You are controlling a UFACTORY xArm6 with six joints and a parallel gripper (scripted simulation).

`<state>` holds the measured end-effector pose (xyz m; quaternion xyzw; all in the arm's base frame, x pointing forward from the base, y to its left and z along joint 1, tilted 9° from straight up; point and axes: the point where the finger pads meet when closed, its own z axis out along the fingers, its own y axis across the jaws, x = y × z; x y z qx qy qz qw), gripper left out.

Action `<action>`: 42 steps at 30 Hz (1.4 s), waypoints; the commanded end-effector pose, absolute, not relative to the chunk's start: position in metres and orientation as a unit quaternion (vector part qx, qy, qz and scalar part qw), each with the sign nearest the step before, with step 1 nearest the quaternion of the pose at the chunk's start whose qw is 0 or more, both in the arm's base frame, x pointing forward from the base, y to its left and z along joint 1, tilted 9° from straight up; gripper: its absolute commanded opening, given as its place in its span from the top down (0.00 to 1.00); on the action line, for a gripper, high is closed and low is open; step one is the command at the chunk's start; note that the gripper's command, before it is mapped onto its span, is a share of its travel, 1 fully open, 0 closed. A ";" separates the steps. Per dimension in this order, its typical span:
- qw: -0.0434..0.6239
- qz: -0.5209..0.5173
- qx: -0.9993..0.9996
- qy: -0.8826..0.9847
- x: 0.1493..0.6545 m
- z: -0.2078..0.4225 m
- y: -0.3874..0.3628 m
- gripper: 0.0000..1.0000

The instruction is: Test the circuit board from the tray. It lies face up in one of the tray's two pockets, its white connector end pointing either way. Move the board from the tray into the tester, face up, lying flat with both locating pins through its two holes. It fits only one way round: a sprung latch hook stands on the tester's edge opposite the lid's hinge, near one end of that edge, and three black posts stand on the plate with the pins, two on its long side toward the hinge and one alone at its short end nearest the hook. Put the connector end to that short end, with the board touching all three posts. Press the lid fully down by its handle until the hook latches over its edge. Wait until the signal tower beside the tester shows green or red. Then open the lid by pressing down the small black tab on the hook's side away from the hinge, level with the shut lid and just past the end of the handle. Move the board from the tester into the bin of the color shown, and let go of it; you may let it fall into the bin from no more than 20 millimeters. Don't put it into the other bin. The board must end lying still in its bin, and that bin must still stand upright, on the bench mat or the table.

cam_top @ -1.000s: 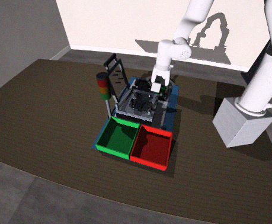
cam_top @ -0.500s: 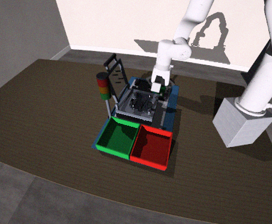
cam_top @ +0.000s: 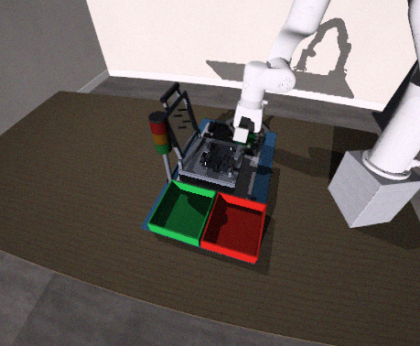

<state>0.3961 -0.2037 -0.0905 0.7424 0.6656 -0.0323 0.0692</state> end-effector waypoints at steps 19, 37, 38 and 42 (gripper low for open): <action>0.071 -0.032 0.742 0.666 0.397 -0.089 -0.204 0.21; 0.071 -0.032 0.742 0.666 0.397 -0.089 -0.204 0.21; 0.071 -0.032 0.742 0.666 0.397 -0.089 -0.204 0.21; 0.071 -0.032 0.742 0.666 0.397 -0.089 -0.204 0.21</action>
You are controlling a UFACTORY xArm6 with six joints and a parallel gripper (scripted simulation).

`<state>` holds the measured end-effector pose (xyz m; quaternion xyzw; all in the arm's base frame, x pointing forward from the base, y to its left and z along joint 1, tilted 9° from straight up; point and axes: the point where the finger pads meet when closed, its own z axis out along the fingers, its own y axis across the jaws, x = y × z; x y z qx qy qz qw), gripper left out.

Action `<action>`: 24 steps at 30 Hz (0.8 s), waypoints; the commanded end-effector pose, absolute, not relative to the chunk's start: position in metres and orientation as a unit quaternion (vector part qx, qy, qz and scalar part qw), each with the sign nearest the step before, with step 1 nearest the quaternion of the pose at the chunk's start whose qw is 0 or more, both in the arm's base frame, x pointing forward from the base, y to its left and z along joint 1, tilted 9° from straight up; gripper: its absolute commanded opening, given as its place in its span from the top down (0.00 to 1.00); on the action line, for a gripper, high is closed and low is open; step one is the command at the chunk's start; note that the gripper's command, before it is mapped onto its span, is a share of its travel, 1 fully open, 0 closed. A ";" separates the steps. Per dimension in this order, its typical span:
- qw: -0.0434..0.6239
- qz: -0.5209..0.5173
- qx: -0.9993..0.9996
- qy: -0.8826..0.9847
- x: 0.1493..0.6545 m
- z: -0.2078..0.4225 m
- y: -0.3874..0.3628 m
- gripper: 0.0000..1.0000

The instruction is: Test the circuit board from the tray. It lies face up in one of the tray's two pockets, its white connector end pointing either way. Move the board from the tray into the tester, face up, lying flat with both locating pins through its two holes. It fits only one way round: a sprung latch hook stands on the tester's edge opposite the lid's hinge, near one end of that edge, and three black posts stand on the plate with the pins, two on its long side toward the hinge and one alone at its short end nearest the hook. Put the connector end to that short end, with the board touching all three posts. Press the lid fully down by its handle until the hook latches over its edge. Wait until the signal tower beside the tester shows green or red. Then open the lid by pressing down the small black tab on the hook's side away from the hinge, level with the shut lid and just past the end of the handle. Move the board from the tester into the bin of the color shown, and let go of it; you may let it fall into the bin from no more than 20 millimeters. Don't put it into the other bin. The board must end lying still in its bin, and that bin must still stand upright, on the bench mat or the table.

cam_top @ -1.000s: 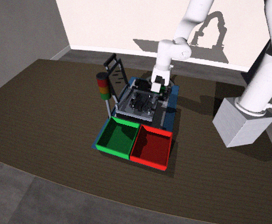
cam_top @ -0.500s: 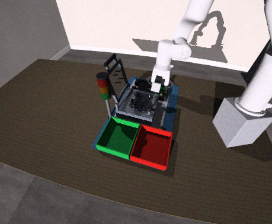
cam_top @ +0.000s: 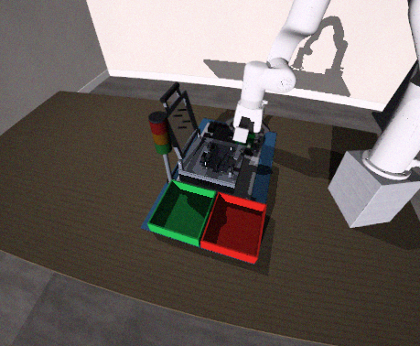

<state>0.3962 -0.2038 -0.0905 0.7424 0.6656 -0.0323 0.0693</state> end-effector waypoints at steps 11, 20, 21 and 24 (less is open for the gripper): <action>0.071 -0.032 0.742 0.666 0.397 -0.089 -0.204 0.21; 0.071 -0.032 0.742 0.666 0.397 -0.087 -0.204 0.21; 0.071 -0.032 0.742 0.666 0.397 -0.086 -0.204 0.21; 0.071 -0.032 0.742 0.666 0.397 -0.082 -0.203 0.21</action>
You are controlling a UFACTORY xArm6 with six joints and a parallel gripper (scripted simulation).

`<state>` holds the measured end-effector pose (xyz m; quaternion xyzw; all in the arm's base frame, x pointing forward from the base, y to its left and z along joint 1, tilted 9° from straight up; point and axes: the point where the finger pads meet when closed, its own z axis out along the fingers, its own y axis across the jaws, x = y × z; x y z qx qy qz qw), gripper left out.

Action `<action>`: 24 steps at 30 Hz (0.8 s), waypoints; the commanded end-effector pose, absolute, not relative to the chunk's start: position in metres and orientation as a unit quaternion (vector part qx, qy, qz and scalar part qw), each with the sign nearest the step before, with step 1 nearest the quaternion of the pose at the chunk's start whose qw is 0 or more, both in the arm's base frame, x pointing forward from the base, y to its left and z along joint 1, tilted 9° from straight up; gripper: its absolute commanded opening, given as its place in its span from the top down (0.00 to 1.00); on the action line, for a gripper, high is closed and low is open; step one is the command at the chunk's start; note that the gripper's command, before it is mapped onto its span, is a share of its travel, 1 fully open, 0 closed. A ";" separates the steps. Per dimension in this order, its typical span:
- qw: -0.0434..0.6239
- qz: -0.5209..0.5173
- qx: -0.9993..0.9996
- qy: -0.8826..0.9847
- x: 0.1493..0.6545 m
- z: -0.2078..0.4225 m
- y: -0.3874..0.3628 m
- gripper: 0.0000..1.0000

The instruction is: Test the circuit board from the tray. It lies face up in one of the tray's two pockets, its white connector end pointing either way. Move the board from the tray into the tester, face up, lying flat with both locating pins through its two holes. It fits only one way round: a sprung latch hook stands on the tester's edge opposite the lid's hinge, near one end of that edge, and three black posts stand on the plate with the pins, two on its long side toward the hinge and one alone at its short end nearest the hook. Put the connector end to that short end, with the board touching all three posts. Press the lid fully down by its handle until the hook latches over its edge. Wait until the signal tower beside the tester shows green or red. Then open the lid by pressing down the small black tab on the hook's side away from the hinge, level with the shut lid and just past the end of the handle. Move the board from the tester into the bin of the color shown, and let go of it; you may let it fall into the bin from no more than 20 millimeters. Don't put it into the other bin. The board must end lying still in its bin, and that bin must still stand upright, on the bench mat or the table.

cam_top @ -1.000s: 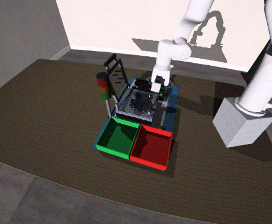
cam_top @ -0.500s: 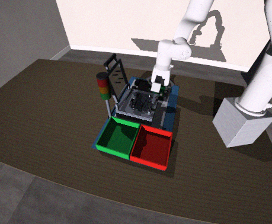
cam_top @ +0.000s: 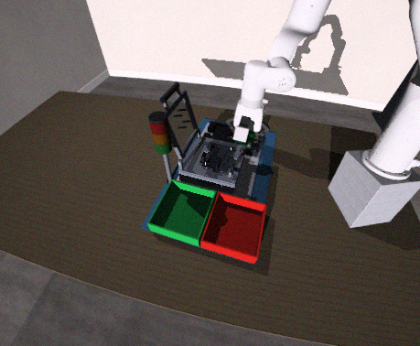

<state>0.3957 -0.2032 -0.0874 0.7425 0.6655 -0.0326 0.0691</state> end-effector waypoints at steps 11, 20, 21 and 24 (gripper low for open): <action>0.071 -0.032 0.742 0.666 0.396 -0.069 -0.201 0.21; 0.071 -0.032 0.742 0.666 0.396 -0.060 -0.200 0.21; 0.071 -0.032 0.742 0.666 0.396 -0.060 -0.200 0.21; 0.071 -0.032 0.742 0.666 0.396 -0.060 -0.200 0.21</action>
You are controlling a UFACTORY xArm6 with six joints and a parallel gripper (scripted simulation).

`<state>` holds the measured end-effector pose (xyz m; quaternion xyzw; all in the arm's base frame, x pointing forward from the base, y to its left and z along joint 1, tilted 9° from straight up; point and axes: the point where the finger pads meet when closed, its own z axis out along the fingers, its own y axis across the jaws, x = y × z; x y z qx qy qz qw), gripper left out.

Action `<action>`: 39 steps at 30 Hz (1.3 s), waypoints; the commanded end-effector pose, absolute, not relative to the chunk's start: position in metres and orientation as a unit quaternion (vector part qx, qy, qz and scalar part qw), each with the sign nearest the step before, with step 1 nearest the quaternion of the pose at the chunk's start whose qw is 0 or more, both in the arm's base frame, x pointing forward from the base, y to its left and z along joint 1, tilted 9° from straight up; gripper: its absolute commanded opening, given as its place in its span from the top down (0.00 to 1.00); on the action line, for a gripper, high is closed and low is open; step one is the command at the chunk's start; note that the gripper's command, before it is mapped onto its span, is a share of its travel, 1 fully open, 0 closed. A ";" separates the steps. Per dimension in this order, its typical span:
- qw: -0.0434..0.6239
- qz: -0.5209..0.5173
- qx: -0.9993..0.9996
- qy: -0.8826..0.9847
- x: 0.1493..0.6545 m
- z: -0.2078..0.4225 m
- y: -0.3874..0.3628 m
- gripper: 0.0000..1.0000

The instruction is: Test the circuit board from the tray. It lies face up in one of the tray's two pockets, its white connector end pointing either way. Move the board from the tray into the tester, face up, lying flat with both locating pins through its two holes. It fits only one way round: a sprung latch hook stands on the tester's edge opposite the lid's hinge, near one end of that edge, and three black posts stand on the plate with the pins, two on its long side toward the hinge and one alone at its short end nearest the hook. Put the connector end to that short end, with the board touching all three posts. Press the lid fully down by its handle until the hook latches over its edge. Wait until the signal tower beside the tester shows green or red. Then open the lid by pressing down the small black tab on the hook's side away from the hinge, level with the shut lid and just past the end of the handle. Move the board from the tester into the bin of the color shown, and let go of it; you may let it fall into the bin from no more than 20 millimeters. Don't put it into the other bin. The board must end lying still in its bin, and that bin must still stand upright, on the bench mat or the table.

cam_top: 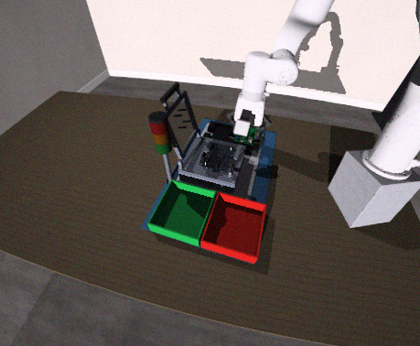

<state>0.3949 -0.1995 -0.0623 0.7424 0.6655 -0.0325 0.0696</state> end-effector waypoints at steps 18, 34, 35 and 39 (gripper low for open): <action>0.071 -0.032 0.742 0.666 0.395 -0.030 -0.195 0.21; 0.071 -0.032 0.742 0.666 0.393 0.009 -0.190 0.21; 0.071 -0.032 0.742 0.666 0.393 0.009 -0.190 0.21; 0.071 -0.032 0.742 0.666 0.393 0.009 -0.190 0.21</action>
